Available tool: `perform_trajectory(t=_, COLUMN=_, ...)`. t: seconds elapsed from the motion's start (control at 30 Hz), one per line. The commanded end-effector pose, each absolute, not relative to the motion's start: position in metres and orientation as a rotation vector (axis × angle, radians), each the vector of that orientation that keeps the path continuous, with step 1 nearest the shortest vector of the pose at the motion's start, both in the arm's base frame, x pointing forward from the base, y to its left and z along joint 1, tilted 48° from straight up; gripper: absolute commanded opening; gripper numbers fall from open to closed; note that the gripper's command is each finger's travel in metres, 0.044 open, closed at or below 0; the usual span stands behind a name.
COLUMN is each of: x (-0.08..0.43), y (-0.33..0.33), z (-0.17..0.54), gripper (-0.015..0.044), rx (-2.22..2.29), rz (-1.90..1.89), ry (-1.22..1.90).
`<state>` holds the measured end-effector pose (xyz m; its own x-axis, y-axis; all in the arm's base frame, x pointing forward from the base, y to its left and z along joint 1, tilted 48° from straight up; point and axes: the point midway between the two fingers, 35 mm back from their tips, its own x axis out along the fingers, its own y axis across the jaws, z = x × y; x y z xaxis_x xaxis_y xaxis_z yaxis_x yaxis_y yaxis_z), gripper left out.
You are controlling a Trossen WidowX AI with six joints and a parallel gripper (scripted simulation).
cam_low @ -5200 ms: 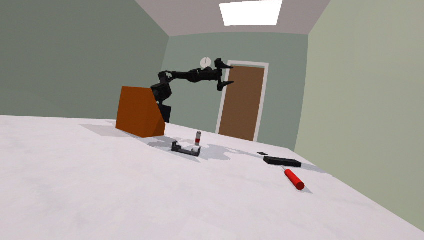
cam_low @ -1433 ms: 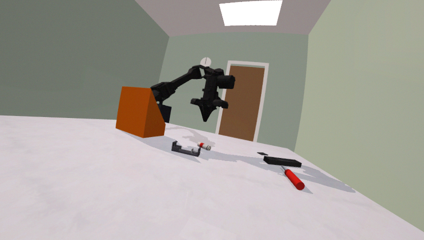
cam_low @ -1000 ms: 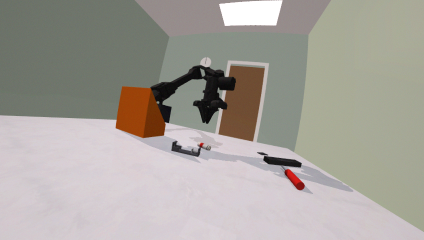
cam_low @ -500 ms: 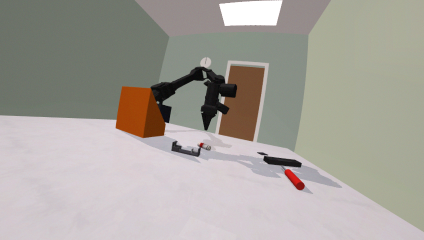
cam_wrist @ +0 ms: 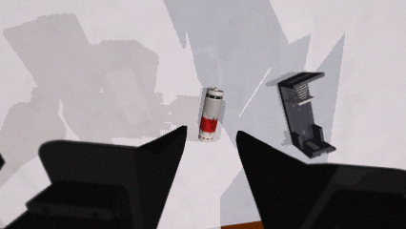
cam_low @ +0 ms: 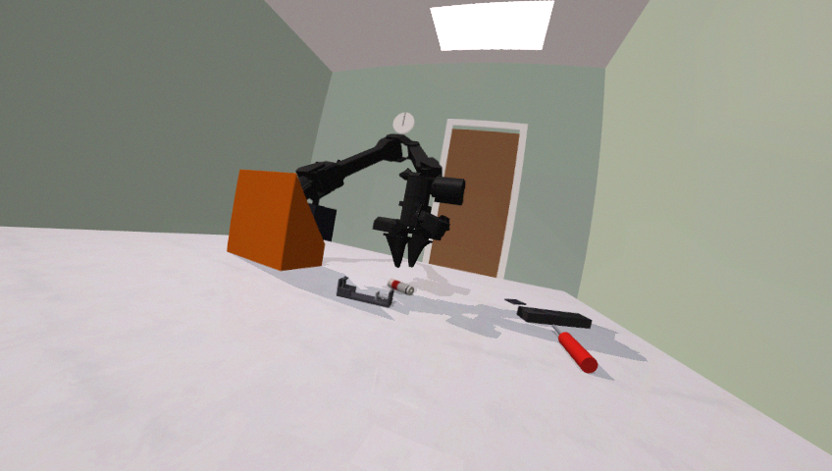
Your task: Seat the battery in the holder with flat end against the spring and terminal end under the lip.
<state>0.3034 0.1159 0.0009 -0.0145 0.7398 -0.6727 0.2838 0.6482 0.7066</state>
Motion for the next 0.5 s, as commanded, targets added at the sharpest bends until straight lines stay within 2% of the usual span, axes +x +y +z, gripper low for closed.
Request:
perform_trajectory(t=0.0, x=0.302, y=0.118, z=-0.002, gripper=0.0228, rx=0.931, rz=0.390, ry=1.622)
perform_trajectory(t=0.47, x=0.303, y=0.128, z=-0.012, gripper=0.0228, rx=0.930, rz=0.389, ry=1.622)
